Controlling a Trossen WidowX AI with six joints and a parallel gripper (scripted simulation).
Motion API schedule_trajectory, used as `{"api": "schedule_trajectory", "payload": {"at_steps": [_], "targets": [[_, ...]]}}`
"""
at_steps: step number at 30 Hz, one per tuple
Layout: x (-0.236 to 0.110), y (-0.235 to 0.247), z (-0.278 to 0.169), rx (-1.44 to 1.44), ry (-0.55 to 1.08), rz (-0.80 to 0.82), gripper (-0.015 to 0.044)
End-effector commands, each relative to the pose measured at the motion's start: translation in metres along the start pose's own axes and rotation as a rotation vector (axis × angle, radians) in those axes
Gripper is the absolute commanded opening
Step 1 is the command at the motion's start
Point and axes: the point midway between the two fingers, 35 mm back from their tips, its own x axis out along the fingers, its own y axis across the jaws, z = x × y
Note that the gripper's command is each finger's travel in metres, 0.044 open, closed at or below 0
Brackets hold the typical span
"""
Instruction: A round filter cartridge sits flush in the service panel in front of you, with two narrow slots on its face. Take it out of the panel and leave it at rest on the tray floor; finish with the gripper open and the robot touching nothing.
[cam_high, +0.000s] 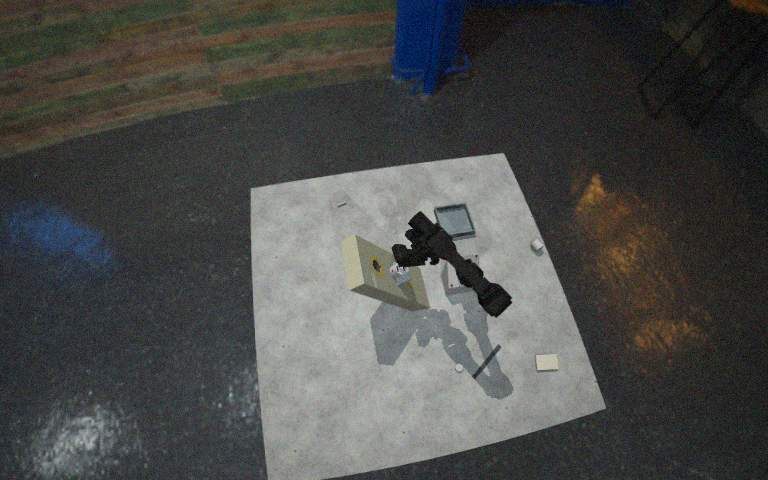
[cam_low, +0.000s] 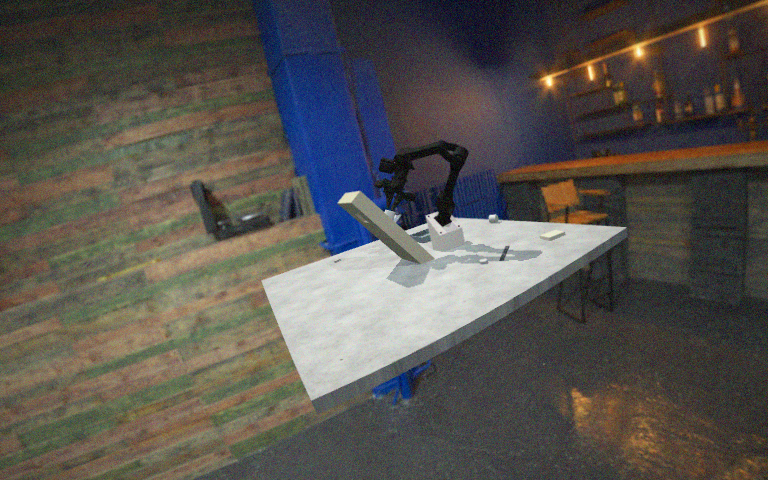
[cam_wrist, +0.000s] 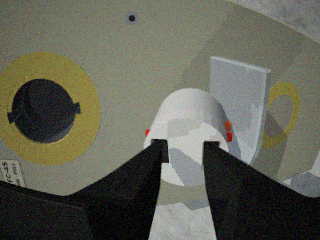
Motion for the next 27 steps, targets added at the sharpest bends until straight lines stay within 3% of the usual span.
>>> {"api": "schedule_trajectory", "payload": {"at_steps": [1,4,9,14,26,27], "targets": [[0.000,-0.001,0.000,-0.003,-0.001,-0.005,0.0100],[-0.003,0.008,0.003,0.003,-0.013,0.047,0.0100],[-0.031,0.055,0.006,-0.001,-0.036,0.331,0.0100],[-0.032,0.057,0.006,-0.002,-0.035,0.341,0.0100],[-0.096,0.101,0.012,-0.009,-0.045,0.321,0.0415],[-0.095,0.100,0.012,-0.022,-0.047,0.317,0.0388]]}}
